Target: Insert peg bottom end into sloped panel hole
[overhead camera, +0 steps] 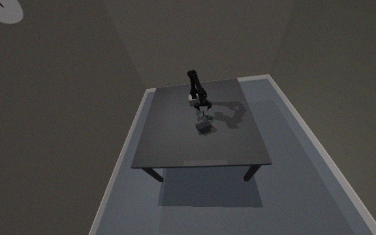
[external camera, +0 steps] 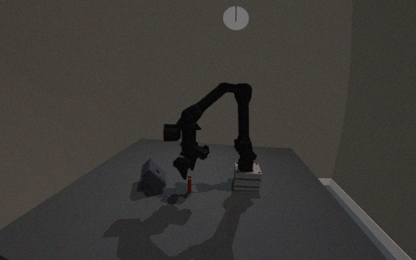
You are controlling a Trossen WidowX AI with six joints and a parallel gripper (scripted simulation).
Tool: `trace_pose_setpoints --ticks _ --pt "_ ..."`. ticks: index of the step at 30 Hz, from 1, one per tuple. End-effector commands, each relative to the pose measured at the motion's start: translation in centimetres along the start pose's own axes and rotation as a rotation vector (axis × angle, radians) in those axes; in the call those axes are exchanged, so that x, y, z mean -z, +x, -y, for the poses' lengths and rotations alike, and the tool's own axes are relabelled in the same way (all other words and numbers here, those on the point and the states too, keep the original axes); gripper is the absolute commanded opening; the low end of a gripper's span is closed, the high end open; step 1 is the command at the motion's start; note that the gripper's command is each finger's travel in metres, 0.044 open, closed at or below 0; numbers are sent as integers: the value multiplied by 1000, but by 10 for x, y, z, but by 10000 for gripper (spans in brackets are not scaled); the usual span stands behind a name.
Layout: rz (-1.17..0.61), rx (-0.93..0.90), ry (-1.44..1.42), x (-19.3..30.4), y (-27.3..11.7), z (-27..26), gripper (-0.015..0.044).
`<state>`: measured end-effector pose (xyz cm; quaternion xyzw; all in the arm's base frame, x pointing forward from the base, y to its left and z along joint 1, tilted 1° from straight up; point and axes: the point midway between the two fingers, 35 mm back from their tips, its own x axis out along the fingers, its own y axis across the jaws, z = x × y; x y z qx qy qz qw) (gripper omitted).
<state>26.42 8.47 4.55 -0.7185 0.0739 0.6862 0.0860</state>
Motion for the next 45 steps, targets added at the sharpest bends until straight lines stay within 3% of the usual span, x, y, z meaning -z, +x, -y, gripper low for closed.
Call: trace_pose_setpoints --ticks 1,32,45 --pt "3 -7 -6 -1 8 -1 440" --pt "3 -7 -6 -3 54 -3 440" --pt "3 -2 -1 -2 51 -1 99"
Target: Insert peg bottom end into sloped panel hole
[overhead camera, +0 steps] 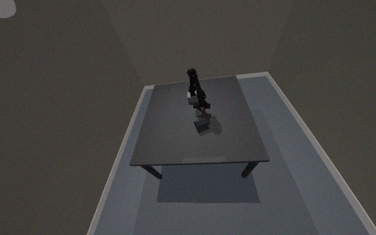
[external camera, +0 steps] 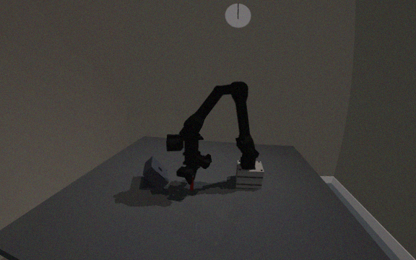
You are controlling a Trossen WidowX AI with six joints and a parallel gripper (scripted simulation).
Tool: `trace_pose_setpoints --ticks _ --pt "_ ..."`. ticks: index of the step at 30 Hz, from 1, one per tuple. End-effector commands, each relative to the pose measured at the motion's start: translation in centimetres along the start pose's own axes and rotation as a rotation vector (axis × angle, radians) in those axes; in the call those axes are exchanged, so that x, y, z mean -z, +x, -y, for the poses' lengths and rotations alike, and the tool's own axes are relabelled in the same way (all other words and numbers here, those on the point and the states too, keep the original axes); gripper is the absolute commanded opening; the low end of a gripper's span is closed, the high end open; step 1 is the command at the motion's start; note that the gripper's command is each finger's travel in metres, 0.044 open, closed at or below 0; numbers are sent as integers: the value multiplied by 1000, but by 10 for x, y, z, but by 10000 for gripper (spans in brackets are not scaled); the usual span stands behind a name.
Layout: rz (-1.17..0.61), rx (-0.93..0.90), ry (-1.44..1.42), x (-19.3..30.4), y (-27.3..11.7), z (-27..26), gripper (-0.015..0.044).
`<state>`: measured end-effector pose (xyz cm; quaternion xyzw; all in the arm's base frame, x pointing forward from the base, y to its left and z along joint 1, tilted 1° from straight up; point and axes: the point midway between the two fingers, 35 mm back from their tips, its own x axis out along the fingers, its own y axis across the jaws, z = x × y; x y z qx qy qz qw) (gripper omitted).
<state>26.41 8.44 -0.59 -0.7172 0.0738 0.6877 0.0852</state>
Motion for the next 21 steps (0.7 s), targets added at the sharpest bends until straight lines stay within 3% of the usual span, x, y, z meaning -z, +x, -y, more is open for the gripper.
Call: trace_pose_setpoints --ticks 1,9,21 --pt "0 -1 0 0 0 0 72" --pt "0 -1 0 0 0 0 0" --pt "-1 -2 -1 2 -27 1 0"
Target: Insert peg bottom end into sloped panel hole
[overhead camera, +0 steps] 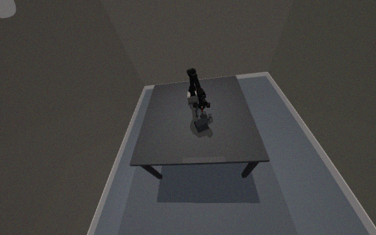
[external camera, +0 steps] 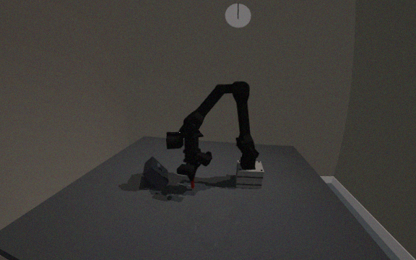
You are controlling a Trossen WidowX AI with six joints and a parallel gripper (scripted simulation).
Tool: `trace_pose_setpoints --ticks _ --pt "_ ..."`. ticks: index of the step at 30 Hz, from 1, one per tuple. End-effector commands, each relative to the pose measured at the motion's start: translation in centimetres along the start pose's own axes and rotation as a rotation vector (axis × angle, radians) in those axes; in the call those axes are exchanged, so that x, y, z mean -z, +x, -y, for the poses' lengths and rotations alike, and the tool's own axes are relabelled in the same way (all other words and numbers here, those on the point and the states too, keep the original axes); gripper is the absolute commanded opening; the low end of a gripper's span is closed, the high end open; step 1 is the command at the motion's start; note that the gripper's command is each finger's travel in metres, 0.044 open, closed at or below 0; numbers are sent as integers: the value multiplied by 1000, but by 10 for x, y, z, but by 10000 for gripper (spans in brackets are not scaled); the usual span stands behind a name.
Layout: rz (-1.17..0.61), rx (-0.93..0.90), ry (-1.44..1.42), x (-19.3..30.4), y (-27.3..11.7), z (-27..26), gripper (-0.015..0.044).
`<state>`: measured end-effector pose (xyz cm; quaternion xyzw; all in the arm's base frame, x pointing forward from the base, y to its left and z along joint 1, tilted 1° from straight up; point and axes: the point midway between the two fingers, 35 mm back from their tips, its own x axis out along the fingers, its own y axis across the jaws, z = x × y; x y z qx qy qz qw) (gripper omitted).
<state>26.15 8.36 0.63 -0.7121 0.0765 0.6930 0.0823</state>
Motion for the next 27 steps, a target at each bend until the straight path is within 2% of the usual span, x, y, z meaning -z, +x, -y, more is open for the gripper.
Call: trace_pose_setpoints --ticks 1,11,27 --pt "-15 7 -1 4 -21 2 0" --pt "-15 5 -4 1 -67 2 0" --pt "-41 42 144 5 -67 0 0"
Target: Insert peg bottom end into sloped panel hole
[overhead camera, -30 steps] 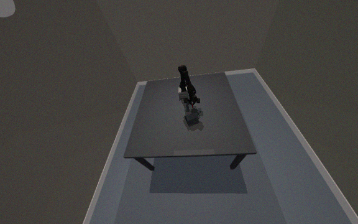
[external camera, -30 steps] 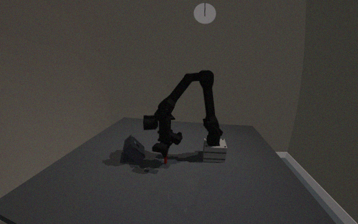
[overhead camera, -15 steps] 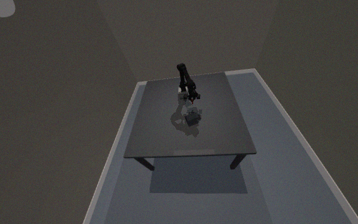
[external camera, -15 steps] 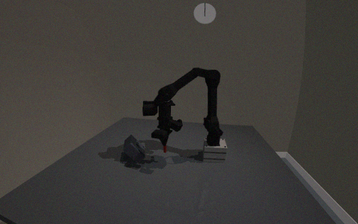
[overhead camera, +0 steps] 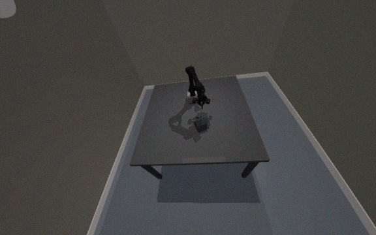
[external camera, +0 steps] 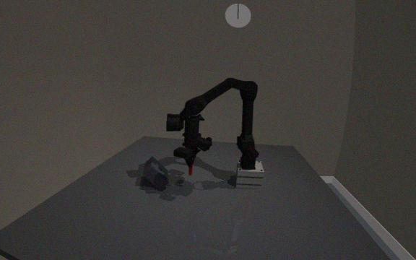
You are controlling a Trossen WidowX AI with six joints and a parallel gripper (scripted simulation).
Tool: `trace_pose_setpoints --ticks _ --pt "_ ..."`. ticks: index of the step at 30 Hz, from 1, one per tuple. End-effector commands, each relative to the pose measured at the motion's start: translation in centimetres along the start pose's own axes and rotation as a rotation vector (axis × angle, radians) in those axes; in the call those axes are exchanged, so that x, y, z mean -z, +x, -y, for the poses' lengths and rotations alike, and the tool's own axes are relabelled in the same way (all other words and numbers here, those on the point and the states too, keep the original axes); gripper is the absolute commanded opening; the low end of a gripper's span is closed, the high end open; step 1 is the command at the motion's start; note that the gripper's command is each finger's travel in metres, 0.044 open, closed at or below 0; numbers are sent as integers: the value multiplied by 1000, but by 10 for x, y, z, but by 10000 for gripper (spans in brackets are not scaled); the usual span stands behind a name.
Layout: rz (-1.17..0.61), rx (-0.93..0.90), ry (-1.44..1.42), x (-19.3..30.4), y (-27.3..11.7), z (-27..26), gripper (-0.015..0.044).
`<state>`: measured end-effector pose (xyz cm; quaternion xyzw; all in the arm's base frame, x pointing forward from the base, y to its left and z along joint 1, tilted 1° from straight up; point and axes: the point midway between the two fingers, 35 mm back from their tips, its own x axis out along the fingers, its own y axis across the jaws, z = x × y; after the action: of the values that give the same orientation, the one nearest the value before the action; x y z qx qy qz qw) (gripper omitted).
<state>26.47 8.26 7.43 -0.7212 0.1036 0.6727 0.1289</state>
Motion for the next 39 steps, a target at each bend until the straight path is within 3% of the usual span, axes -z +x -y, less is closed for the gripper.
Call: trace_pose_setpoints --ticks 1,39 --pt "-4 14 51 0 1 -1 0" --pt "-62 141 498 14 2 -8 0"
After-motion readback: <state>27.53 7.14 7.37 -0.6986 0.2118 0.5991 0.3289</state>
